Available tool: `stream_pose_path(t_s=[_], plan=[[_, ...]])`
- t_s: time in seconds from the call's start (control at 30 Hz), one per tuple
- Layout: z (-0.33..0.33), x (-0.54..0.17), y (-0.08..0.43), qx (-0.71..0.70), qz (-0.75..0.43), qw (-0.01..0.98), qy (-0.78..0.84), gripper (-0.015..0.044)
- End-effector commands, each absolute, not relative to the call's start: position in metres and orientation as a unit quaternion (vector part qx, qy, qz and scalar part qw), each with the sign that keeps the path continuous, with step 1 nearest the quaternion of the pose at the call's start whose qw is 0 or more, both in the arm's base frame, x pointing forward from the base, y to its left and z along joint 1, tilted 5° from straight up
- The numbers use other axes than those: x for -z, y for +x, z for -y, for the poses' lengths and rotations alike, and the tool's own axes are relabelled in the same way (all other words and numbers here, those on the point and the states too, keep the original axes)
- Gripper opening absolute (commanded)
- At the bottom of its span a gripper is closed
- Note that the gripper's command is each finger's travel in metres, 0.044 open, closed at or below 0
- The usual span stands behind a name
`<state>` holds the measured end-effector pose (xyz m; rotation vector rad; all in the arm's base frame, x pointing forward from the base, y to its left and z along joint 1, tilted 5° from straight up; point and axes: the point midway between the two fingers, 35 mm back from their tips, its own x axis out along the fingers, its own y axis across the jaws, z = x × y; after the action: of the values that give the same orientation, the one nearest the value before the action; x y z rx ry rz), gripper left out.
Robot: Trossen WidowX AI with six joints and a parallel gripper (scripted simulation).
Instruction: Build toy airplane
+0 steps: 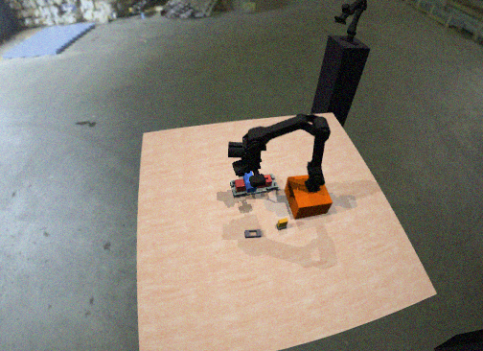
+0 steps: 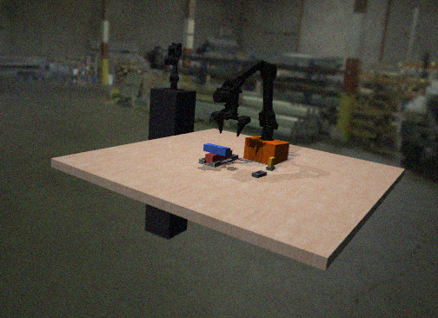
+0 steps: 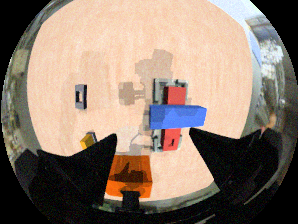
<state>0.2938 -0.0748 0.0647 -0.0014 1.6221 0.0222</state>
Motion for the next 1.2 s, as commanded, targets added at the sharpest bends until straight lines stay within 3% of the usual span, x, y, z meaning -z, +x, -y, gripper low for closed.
stream_pose_path(t_s=[0.0,0.37,1.17], plan=[[0.012,-0.069,0.282,-0.015,-0.723,0.691,-0.001,0.0440],[-0.112,-0.071,0.199,-0.023,-0.727,0.686,0.002,0.0440],[-0.120,0.002,0.189,-0.021,-0.728,0.685,0.004,0.0440]])
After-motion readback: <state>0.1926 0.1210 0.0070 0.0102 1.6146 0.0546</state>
